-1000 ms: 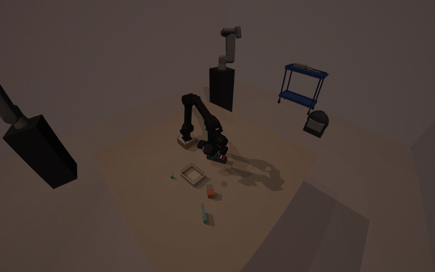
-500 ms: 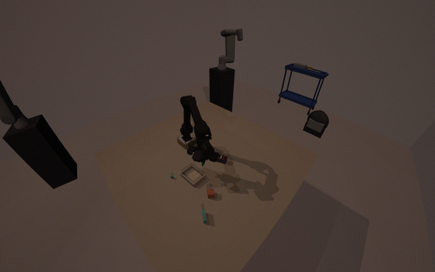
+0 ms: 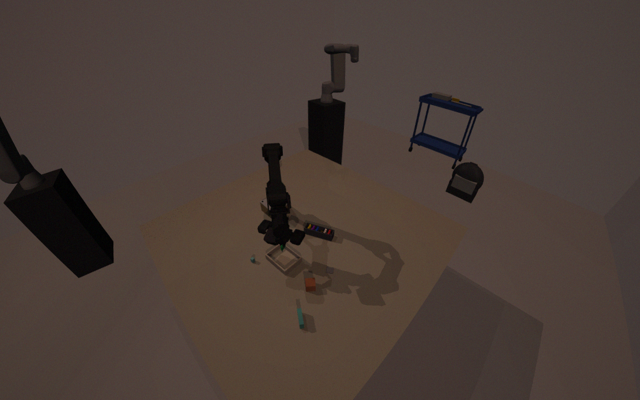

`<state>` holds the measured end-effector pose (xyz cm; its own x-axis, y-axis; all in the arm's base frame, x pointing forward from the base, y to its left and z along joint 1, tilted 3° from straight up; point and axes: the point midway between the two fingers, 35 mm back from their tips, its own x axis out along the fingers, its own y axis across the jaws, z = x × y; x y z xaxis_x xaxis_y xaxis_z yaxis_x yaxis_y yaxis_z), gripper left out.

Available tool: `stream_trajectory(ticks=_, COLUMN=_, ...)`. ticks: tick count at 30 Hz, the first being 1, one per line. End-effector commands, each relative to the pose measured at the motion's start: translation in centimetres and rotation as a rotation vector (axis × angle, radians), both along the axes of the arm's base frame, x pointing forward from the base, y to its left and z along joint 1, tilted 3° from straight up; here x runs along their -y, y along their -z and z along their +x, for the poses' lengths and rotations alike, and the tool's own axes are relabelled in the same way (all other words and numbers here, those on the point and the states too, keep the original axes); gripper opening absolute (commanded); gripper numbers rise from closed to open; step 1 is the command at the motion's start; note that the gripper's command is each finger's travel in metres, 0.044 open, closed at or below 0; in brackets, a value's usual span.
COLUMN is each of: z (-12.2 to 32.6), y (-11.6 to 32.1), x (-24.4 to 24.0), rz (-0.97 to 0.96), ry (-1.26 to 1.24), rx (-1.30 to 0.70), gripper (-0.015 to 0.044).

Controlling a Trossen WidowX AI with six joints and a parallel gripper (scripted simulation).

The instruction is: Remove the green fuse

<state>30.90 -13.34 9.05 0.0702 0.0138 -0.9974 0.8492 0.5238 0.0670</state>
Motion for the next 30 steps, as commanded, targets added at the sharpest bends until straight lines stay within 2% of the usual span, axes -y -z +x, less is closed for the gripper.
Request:
stream_trajectory(ticks=1, z=0.0, y=-0.1, x=0.6, rz=0.002, ry=-0.01, rx=0.005, gripper=0.0)
stream_trajectory(ticks=30, z=0.3, y=3.9, x=0.5, rz=0.003, ry=-0.01, rx=0.005, gripper=0.0)
